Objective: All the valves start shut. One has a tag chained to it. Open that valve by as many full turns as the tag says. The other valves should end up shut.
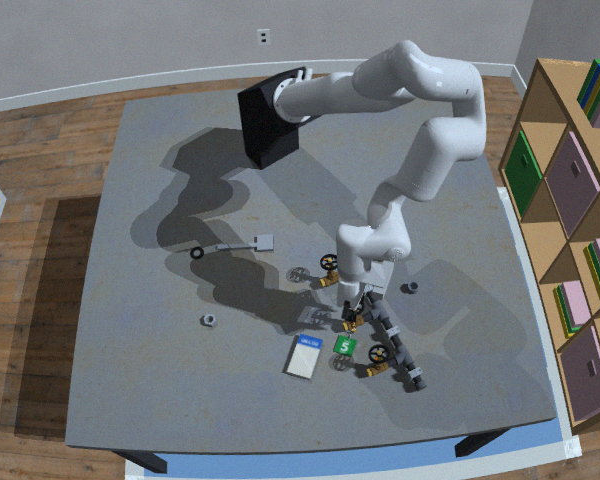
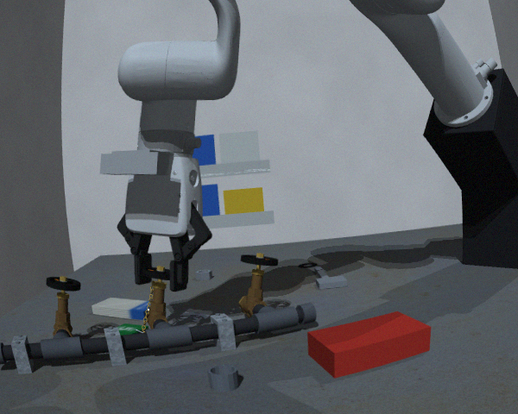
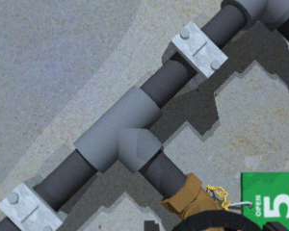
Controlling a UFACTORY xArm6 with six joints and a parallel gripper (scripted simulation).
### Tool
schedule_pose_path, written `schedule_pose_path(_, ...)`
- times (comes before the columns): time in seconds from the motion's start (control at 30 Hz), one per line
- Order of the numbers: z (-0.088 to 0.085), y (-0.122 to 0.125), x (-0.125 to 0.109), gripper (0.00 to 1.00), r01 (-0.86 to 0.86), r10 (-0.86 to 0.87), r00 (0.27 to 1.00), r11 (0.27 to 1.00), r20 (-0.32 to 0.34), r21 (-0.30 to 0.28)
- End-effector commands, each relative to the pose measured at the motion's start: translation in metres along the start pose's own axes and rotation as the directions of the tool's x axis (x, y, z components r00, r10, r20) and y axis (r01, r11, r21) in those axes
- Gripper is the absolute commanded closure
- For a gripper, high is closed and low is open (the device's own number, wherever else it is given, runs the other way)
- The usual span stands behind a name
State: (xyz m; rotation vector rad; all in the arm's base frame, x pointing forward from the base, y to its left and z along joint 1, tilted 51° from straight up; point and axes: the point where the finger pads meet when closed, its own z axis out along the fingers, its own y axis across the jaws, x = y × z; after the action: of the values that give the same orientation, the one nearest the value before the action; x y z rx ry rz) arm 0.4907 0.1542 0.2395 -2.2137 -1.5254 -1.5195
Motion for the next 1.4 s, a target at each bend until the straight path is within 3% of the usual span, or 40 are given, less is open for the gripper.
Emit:
schedule_pose_path(0.0, -0.0003, 0.0006, 0.0006, 1.0, 0.072, -0.075, 0.996, 0.995, -0.048, -0.065)
schedule_pose_path(0.37, -0.0003, 0.0006, 0.0006, 1.0, 0.074, -0.077, 0.996, 0.995, -0.047, -0.065)
schedule_pose_path(0.4, -0.0003, 0.0006, 0.0006, 0.0, 0.074, -0.077, 0.996, 0.995, -0.047, -0.065)
schedule_pose_path(1.37, -0.0003, 0.0006, 0.0006, 0.0, 0.06, -0.063, 0.997, 0.996, -0.048, -0.065)
